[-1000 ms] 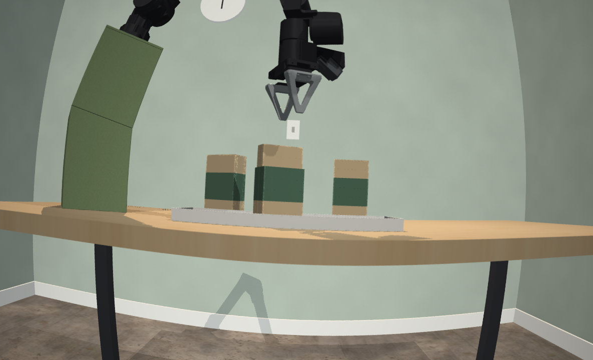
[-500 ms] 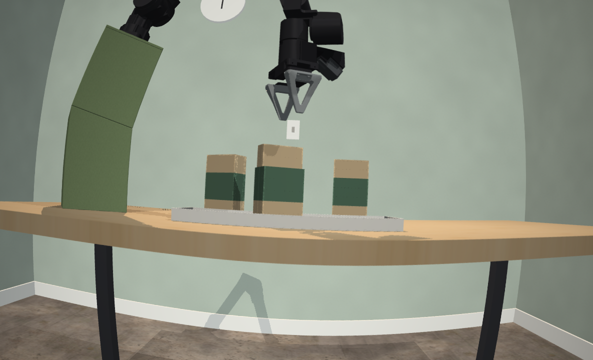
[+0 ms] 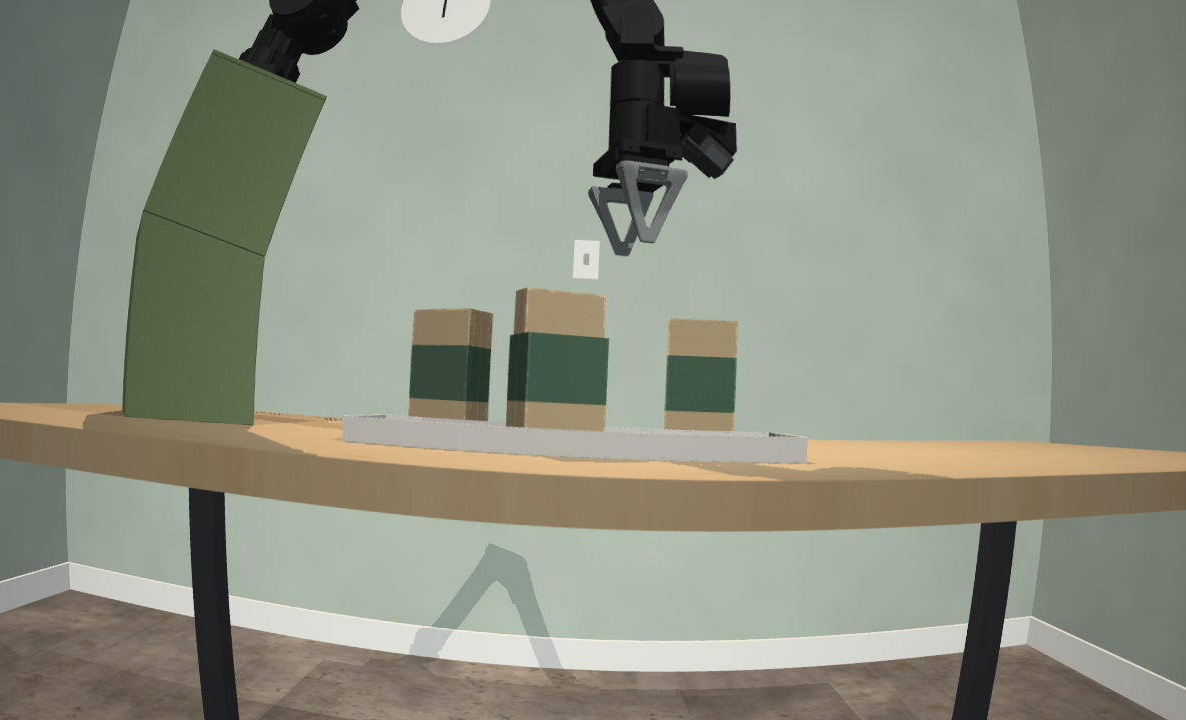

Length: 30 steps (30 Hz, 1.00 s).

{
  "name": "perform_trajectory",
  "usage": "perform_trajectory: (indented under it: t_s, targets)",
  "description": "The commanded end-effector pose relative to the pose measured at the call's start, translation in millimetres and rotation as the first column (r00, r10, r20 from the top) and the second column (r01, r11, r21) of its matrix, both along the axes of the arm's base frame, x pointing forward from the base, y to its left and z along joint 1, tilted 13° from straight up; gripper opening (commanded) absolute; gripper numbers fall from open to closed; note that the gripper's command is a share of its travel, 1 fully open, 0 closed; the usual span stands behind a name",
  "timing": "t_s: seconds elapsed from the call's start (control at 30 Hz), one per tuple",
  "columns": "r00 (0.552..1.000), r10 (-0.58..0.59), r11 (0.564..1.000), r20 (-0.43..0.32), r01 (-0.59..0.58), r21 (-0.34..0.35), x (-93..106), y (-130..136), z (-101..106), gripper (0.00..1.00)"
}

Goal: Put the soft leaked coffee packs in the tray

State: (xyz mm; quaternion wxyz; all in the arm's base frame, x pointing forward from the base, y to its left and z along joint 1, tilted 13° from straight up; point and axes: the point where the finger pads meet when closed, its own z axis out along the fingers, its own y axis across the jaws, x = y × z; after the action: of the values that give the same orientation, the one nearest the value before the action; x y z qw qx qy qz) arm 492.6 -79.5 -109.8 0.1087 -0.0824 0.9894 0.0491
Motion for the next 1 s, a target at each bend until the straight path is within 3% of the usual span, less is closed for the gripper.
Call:
perform_trajectory:
  t_s: [0.0,0.27,0.37,0.4,0.97]
  targets:
    - [0.98,-0.194,0.98,-0.03,0.195,0.036,56.5,42.8,8.5,0.79]
    - [0.939,-0.34,0.937,-0.051,0.342,0.065,97.7,94.0,25.0,0.79]
    - [0.925,-0.376,0.923,-0.054,0.38,0.069,102.4,88.2,27.2,0.79]
    - [0.925,-0.376,0.922,-0.056,0.379,0.071,104.8,98.8,28.5,0.79]
    - [0.925,-0.376,0.922,-0.053,0.379,0.075,106.9,101.8,29.4,0.79]
